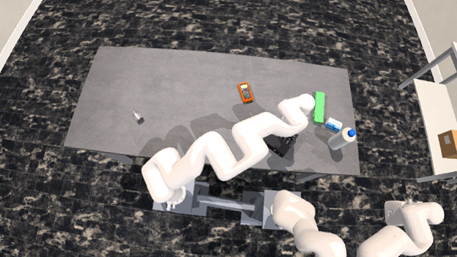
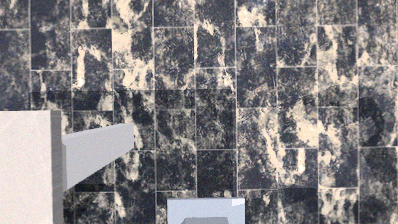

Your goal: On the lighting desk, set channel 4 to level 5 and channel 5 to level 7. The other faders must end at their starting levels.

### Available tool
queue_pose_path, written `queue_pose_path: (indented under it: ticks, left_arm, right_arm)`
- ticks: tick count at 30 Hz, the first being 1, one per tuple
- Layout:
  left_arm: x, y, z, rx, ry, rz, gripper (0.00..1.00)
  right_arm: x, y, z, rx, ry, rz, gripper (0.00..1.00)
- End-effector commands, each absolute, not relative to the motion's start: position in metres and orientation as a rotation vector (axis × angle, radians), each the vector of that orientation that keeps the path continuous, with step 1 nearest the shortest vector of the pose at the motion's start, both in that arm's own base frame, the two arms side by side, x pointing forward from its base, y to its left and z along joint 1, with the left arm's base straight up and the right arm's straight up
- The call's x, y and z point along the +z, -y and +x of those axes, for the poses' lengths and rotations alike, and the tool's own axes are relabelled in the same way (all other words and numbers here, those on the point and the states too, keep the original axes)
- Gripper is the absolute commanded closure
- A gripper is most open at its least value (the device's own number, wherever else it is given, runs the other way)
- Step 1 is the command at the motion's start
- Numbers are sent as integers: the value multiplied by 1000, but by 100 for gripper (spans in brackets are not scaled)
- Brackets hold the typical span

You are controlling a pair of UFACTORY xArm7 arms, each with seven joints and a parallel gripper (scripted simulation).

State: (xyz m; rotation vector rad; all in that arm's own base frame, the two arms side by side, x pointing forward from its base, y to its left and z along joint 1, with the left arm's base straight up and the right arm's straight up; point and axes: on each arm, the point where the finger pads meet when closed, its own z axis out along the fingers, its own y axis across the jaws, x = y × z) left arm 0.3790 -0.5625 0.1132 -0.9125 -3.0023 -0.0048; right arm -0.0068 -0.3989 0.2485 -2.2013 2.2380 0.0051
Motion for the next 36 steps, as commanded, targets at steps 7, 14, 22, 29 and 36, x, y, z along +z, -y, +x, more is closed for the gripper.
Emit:
queue_pose_path:
  ticks: [7, 14, 22, 29, 36]
  left_arm:
    - [113, 564, 380, 0, 3006, -914, 100]
    - [109, 564, 380, 0, 3006, -914, 100]
    - [104, 564, 380, 0, 3006, -914, 100]
    - [100, 564, 380, 0, 3006, -914, 100]
    - [96, 564, 380, 0, 3006, -914, 100]
  right_arm:
    - [250, 400, -7, 0, -2240, -2203, 0]
    - [250, 400, -7, 0, -2240, -2203, 0]
    - [250, 400, -7, 0, -2240, -2203, 0]
    - [250, 400, -7, 0, -2240, -2203, 0]
    - [250, 400, -7, 0, -2240, -2203, 0]
